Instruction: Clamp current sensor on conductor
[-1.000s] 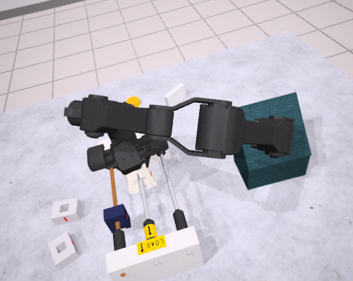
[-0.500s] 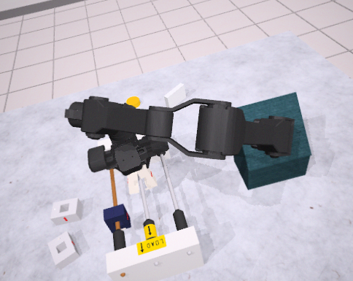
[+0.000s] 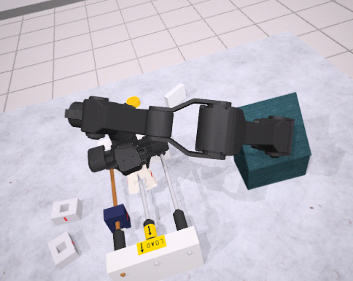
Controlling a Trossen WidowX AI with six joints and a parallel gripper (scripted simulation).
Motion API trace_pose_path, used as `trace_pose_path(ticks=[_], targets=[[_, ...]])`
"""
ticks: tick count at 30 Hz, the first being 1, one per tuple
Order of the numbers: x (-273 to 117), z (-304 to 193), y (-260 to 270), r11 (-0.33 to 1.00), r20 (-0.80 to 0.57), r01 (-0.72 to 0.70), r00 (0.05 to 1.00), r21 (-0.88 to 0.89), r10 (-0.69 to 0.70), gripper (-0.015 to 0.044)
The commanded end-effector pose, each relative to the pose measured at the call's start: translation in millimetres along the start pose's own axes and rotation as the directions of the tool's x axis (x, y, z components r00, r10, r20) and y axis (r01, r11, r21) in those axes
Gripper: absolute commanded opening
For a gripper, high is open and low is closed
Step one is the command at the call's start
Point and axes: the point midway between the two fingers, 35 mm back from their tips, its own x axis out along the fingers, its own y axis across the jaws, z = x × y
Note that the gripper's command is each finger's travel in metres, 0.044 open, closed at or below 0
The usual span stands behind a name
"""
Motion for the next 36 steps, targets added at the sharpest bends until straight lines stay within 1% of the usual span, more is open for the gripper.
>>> trace_pose_path(ticks=[1,17,33,34,36], targets=[[-0.6,0.1,0.0,1.000,0.000,0.000,1.000,-0.001,0.000,0.0000],[-0.6,0.1,0.0,1.000,0.000,0.000,1.000,-0.001,0.000,0.0000],[-0.6,0.1,0.0,1.000,0.000,0.000,1.000,-0.001,0.000,0.0420],[-0.6,0.1,0.0,1.000,0.000,0.000,1.000,-0.001,0.000,0.0440],[-0.6,0.1,0.0,1.000,0.000,0.000,1.000,-0.001,0.000,0.0440]])
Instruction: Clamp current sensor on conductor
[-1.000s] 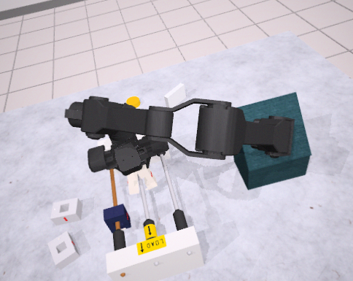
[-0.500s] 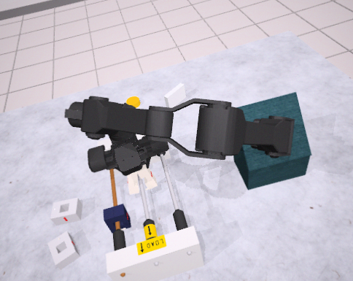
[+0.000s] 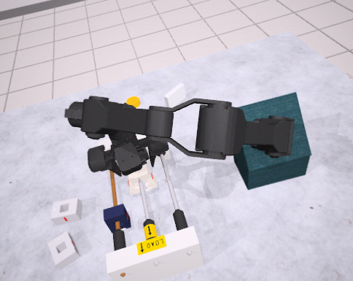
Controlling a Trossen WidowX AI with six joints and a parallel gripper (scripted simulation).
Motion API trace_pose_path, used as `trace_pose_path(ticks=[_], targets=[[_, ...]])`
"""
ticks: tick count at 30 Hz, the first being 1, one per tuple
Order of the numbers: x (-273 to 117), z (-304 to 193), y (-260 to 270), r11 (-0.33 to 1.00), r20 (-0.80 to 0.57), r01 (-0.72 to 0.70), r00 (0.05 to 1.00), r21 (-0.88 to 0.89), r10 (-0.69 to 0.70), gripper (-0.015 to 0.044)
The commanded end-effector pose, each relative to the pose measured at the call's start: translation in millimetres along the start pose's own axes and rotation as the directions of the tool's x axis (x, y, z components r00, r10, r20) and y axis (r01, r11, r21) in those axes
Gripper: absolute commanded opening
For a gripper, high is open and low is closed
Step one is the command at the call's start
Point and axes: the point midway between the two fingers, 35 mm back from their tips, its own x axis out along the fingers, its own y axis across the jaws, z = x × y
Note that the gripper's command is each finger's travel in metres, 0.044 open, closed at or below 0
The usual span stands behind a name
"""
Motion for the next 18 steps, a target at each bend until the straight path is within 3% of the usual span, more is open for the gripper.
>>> trace_pose_path(ticks=[1,6,10,18], targets=[[0,0,0,1.000,0.000,0.000,1.000,-0.001,0.000,0.0440],[3,0,0,1.000,0.000,0.000,1.000,-0.001,0.000,0.0440],[36,2,0,1.000,0.005,0.004,1.000,0.004,-0.004,0.0440],[40,2,0,1.000,0.004,0.004,1.000,0.004,-0.004,0.0440]])
